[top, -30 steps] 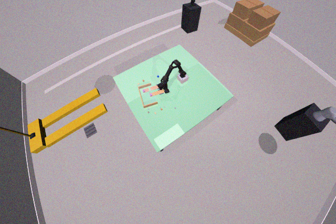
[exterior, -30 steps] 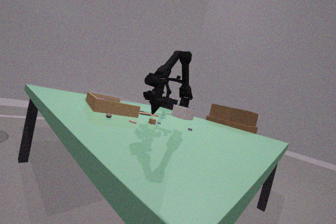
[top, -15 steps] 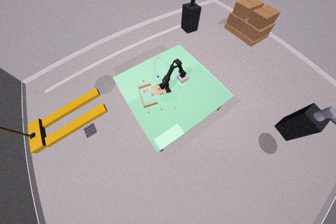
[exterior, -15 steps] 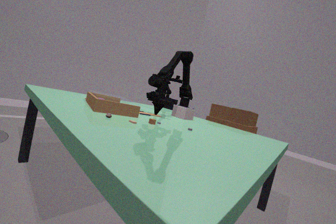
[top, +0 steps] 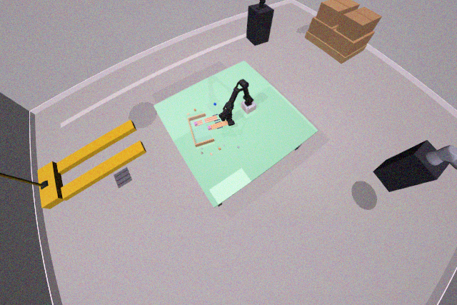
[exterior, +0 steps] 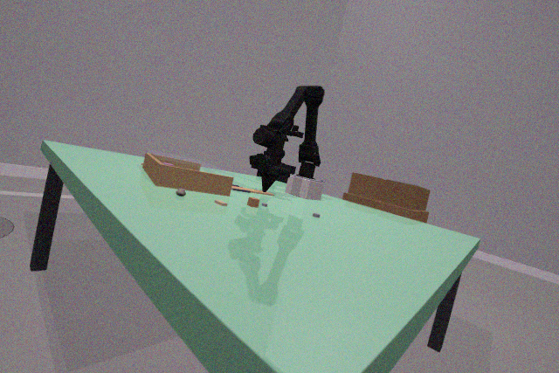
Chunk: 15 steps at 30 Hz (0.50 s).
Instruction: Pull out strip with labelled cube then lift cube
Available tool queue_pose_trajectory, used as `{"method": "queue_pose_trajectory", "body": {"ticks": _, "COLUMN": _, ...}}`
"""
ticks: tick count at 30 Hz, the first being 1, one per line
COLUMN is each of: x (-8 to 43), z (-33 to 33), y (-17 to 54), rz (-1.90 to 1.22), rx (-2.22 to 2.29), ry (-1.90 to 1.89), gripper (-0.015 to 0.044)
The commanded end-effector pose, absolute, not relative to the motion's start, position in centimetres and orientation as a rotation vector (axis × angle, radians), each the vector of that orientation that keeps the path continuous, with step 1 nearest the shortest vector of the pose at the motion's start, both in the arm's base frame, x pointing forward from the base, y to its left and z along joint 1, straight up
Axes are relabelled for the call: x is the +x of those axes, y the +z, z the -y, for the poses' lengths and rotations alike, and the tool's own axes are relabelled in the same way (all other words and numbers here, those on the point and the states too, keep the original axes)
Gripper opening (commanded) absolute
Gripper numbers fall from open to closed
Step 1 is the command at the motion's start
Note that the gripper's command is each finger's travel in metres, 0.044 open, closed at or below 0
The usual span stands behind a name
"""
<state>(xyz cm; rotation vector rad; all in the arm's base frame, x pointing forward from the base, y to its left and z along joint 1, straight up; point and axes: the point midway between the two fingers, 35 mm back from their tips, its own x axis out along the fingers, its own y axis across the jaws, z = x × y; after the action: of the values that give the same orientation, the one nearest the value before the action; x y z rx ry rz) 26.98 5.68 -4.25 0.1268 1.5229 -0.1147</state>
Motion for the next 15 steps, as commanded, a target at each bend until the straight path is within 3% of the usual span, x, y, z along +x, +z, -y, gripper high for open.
{"method": "queue_pose_trajectory", "body": {"ticks": 1, "x": 25.5, "z": -5.7, "y": -4.7, "rz": -1.549, "rx": 0.126, "ry": -0.119, "gripper": 0.0}}
{"method": "queue_pose_trajectory", "body": {"ticks": 15, "x": 23.5, "z": -6.1, "y": -4.8, "rz": -1.551, "rx": 0.126, "ry": -0.119, "gripper": 0.0}}
